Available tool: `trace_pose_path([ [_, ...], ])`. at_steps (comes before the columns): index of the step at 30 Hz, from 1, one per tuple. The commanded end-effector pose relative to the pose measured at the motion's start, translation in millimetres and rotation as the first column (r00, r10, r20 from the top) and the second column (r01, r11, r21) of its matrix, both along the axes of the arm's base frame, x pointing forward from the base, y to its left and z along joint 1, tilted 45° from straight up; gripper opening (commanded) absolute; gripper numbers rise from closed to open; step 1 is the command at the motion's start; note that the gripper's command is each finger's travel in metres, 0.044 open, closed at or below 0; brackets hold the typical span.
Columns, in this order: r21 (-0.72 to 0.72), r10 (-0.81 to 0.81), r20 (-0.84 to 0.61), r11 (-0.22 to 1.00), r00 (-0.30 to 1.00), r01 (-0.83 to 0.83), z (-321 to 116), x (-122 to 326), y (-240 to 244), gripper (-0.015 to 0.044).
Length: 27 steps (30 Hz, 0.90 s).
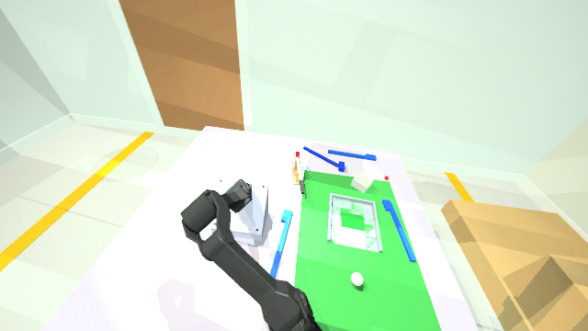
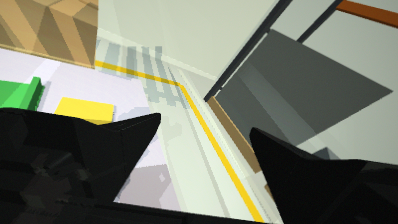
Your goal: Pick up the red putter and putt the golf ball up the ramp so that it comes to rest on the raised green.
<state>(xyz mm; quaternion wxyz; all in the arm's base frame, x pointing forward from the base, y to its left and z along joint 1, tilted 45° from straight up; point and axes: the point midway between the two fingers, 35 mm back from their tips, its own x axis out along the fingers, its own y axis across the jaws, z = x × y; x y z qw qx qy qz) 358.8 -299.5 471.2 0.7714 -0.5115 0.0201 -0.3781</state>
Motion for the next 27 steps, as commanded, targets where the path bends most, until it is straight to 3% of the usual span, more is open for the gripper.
trace_pose_path([
  [1, 0.113, 0.075, -0.118, 0.992, 0.99, -0.061, -58.3, 45.5, 17.2, 0.044],
  [15, 0.389, 0.346, -0.445, 0.906, 0.826, -0.169, -224.8, 132.3, 125.3, 0.044],
  [27, 0.504, 0.499, -0.707, 0.853, 0.501, -0.139, -367.2, 132.8, 242.4, 0.044],
])
